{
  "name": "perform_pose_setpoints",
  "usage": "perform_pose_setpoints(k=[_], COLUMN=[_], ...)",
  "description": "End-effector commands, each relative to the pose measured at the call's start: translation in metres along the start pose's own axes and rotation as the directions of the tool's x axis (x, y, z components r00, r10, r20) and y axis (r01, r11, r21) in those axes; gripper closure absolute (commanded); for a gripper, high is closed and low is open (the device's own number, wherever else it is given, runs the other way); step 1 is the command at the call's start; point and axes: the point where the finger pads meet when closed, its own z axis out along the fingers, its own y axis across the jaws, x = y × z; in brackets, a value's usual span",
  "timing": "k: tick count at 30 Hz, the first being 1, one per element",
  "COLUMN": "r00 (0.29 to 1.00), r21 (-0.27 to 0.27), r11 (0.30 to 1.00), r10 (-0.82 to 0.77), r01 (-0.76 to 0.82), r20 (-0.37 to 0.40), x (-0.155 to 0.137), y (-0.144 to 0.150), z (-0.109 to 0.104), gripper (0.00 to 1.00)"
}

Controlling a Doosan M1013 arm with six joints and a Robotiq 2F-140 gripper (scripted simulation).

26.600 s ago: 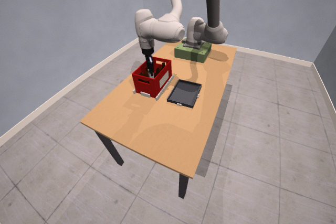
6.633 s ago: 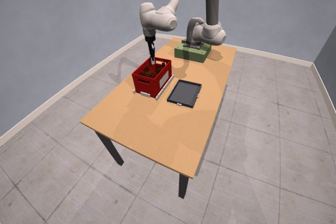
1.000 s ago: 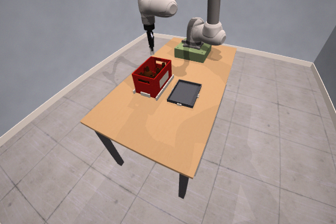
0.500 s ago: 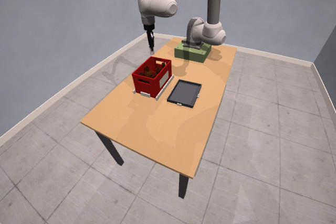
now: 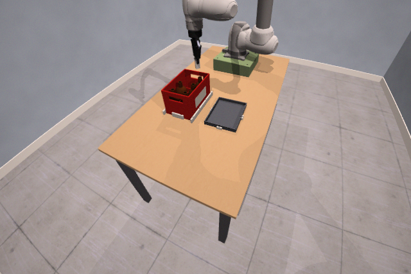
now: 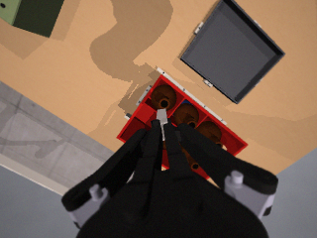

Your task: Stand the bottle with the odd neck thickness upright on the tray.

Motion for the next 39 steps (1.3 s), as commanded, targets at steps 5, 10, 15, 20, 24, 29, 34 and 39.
perform_pose_setpoints(k=[5,10,15,20,24,29,34,39], r00=[1.0,1.0,1.0,1.0,1.0,1.0,1.0,1.0], r21=[-0.001,-0.001,-0.001,-0.001,-0.001,-0.001,-0.001,-0.001], r11=[1.0,1.0,1.0,1.0,1.0,1.0,1.0,1.0], r10=[0.004,0.004,0.004,0.004,0.004,0.004,0.004,0.004], r01=[-0.004,-0.004,-0.004,-0.004,-0.004,-0.004,-0.004,-0.004], r20=[0.0,0.0,0.0,0.0,0.0,0.0,0.0,0.0], x=[0.0075,0.0075,0.0075,0.0075,0.0075,0.0075,0.0075,0.0075], y=[0.0059,0.0059,0.0059,0.0059,0.0059,0.0059,0.0059,0.0059], z=[0.0001,0.0001,0.0001,0.0001,0.0001,0.0001,0.0001,0.0001], gripper=[1.0,0.62,0.62,0.62,0.62,0.62,0.62,0.62])
